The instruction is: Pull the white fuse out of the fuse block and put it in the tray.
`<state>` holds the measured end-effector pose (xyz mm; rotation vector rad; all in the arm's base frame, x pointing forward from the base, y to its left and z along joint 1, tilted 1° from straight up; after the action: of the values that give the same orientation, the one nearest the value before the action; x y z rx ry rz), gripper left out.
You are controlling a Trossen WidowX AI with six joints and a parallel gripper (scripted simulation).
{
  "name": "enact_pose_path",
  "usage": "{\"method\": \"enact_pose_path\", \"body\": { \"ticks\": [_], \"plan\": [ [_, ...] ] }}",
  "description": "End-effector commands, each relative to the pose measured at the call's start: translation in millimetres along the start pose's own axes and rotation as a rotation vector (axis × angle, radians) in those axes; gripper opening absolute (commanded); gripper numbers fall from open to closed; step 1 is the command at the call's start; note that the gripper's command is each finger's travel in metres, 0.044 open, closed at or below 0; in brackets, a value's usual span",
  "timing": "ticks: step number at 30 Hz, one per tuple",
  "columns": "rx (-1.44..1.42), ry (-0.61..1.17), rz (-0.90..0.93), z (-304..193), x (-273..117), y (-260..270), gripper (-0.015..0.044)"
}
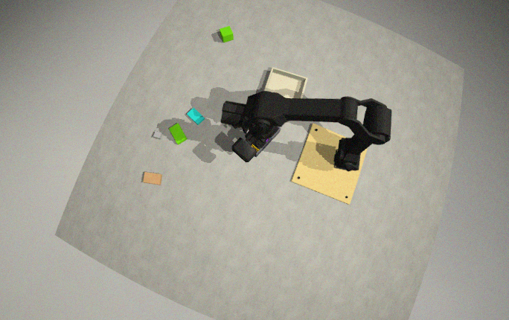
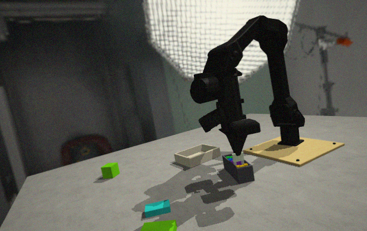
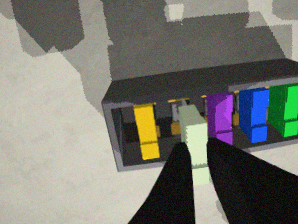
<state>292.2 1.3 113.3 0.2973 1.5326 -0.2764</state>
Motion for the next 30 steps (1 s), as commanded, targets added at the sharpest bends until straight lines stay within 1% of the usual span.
{"method": "enact_pose_path", "body": {
  "ticks": [1,21,30],
  "plan": [
    [0.002,-0.001,0.002,0.2,-3.4,0.3,0.0000],
    [0.003,0.000,0.003,-0.3,-13.3,0.2,0.0000],
    [0.004,0.000,0.003,-0.2,-27.3,0.2,0.0000]
  ]
}}
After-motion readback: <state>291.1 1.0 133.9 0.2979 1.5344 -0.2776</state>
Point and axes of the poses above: the point midway between the two fingers, 35 mm back from their tips, its own x axis out along the fingers, its own y axis across the jaws, z = x × y, the point moved 2 cm from there along -x, back along the fingers, and after that the axes turned 10 degrees about -x, right-handed, at the moved point
